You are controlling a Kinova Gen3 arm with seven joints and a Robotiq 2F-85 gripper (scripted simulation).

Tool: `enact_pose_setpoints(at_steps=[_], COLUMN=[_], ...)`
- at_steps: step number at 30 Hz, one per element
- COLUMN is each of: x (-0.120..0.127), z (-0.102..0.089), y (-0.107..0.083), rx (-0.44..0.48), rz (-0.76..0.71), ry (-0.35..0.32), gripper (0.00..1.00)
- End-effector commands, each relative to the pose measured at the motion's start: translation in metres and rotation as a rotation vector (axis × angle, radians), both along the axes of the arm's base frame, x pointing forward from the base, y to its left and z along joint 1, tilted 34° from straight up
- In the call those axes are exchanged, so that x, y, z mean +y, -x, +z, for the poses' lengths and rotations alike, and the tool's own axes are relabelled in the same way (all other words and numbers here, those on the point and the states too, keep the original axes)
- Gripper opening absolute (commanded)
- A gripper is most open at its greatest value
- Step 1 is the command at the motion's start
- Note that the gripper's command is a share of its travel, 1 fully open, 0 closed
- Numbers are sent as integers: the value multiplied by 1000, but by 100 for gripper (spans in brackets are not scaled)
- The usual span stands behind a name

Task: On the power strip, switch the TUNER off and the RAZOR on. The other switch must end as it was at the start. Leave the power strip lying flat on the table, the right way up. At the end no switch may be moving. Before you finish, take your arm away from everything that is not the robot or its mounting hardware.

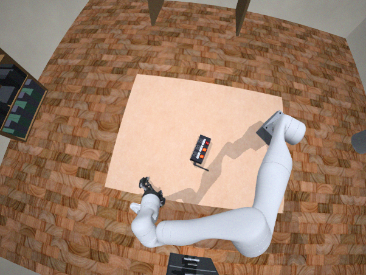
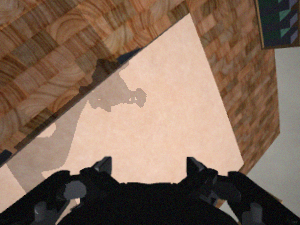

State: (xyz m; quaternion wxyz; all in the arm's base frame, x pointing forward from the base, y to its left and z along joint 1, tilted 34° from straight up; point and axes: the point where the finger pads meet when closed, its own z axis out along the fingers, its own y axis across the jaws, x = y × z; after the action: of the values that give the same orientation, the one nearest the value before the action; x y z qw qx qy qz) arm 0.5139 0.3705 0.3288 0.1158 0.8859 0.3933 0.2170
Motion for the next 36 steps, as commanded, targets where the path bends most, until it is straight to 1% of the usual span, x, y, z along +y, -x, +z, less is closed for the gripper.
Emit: enact_pose_setpoints(at_steps=[1, 17, 18, 36], x=[0, 0, 0, 0], z=[1, 1, 1, 1], y=[0, 0, 0, 0], rx=[-1, -1, -1, -1], rz=[0, 0, 0, 0], ry=[-2, -2, -2, -2], gripper=[100, 100, 0, 0])
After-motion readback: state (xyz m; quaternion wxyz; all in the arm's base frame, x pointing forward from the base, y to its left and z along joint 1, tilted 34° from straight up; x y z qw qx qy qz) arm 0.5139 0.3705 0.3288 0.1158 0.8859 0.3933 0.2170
